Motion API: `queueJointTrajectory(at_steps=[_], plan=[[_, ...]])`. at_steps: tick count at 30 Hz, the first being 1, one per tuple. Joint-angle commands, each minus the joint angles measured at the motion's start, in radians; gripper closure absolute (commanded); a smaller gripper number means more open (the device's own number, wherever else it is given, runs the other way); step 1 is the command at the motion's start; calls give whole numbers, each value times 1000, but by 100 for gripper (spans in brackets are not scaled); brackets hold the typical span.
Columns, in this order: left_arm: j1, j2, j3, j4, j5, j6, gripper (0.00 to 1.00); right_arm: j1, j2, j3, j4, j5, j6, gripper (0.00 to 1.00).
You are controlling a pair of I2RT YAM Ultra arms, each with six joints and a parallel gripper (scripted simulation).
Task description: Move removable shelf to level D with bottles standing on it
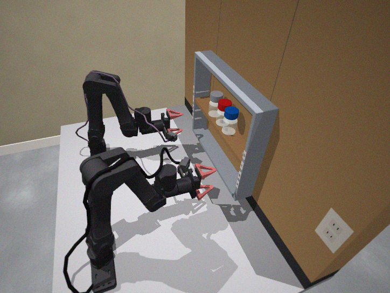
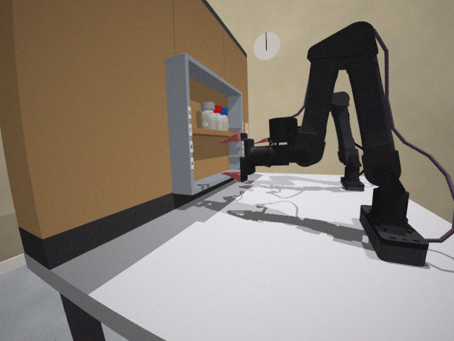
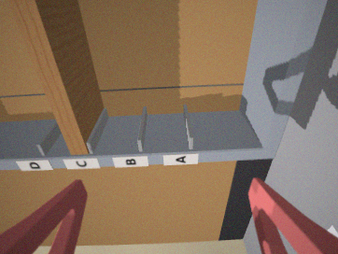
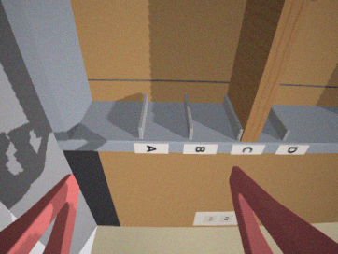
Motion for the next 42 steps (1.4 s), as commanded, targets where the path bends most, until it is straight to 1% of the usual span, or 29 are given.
queueJointTrajectory(at_steps=[1,28,42], plan=[[11,6,29,17,9,1,0,-8,3,31,29,-8,10,0],[11,6,29,17,9,1,0,-8,4,31,29,-8,10,0],[10,-226,86,-262,8,3,0,-7,-179,93,-209,-7,8,0]])
